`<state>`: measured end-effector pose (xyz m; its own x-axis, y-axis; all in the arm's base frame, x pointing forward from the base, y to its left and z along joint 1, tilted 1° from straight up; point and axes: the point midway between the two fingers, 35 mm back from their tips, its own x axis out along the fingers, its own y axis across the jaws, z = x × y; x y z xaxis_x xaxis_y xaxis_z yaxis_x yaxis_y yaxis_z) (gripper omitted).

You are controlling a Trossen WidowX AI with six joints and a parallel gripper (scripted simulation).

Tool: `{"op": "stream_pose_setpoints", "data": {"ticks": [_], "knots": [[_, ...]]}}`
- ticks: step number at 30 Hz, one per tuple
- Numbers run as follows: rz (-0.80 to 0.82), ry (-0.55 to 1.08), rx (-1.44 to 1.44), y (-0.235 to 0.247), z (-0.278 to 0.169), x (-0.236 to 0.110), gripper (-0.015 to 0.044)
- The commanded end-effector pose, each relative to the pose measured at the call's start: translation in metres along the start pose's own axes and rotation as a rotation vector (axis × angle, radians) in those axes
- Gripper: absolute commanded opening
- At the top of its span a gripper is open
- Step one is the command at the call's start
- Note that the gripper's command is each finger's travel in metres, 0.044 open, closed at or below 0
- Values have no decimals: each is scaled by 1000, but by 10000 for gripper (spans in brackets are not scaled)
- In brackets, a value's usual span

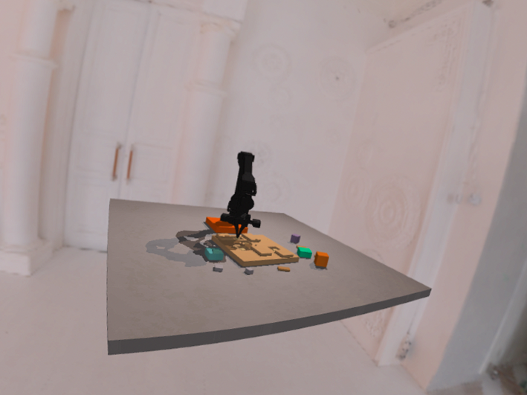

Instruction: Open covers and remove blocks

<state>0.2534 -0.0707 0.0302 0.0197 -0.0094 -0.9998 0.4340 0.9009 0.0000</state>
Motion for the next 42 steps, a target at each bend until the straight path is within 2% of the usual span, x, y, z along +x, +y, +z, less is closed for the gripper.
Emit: {"op": "stream_pose_setpoints", "data": {"ticks": [1,19,23,28,30,36,42], "knots": [[-6,21,168,1,-1,6,0],[-5,16,140,-1,-15,7,0],[-4,19,-48,-2,-17,8,0],[1,23,-461,-2,-21,10,0],[2,23,-520,-1,-22,10,0],[1,23,-477,-1,-23,10,0],[-3,23,-136,-1,-23,10,0]]}}
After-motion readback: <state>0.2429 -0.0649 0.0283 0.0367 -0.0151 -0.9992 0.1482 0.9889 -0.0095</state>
